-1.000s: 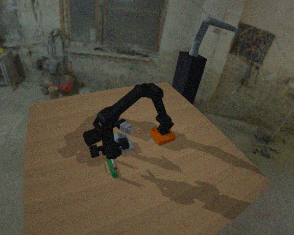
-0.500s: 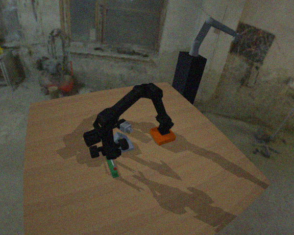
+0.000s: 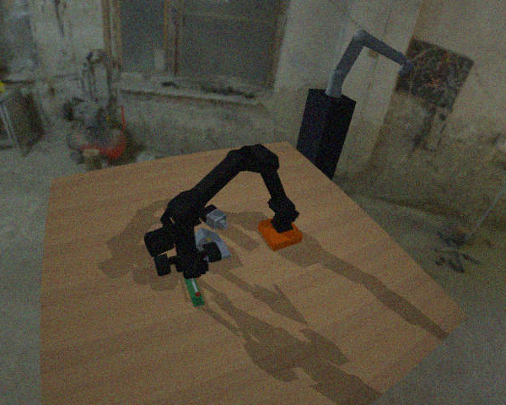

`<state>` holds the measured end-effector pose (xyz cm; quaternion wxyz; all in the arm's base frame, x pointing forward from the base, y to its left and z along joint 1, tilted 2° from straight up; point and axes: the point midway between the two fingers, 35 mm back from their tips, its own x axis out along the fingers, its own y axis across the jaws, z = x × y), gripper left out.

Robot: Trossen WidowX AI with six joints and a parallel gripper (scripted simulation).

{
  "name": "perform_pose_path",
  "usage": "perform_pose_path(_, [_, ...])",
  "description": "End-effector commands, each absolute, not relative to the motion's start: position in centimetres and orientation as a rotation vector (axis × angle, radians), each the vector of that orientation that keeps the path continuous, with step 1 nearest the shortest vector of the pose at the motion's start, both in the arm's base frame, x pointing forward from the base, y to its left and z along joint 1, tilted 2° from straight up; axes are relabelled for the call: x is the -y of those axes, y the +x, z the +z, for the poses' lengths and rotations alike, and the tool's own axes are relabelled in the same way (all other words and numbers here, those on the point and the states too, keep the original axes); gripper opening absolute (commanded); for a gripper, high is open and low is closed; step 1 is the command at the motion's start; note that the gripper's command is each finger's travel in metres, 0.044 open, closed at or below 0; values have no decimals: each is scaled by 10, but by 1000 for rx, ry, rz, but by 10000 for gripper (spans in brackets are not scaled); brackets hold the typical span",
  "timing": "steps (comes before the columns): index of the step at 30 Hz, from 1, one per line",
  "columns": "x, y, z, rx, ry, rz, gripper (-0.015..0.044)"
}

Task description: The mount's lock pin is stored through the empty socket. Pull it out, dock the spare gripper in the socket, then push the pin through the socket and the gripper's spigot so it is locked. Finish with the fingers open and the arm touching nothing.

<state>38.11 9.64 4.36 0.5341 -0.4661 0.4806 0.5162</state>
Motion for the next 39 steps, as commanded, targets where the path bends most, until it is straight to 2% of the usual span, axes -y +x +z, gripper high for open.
perform_pose_path(1, [-97, 381, 38, -1143, -1115, 1235, 0])
perform_pose_path(39, [-97, 382, 41, -1141, -1113, 1228, 0])
